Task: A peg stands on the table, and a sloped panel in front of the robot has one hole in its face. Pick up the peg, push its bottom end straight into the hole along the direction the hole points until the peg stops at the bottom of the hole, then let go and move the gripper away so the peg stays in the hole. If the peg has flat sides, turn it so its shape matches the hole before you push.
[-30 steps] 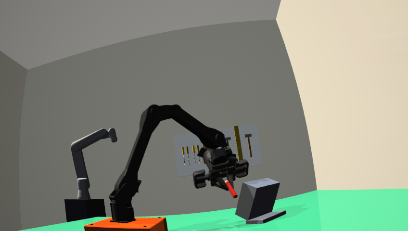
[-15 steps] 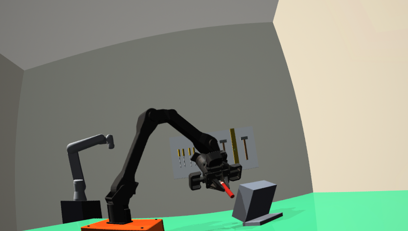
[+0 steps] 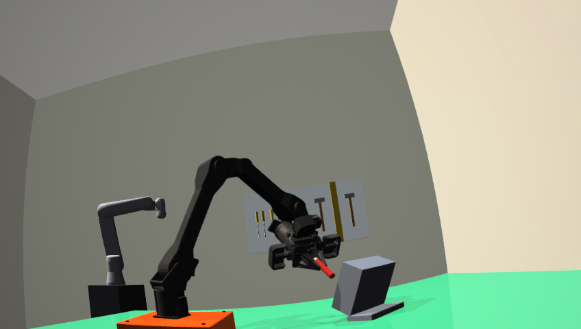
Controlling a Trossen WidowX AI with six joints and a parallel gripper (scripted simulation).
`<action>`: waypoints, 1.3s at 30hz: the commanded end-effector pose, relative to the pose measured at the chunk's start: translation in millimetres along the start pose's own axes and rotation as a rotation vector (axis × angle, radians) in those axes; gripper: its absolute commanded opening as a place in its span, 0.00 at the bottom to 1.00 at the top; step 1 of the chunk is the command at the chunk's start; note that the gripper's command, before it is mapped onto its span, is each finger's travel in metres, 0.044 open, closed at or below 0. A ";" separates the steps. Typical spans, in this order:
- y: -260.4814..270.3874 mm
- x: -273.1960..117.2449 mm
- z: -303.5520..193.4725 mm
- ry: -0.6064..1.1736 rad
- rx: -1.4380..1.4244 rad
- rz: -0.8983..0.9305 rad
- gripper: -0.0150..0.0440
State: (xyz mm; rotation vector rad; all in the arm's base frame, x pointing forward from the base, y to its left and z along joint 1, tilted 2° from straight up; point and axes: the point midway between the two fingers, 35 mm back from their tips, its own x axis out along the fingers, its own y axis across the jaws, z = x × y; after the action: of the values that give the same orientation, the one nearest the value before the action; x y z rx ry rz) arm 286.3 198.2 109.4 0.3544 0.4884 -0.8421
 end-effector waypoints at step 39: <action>12.4 -36.4 -25.7 -0.112 -0.187 0.187 0.25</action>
State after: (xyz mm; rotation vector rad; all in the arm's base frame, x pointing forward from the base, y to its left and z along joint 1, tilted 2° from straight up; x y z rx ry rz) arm 265.3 243.4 111.4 0.1865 0.4211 -0.6280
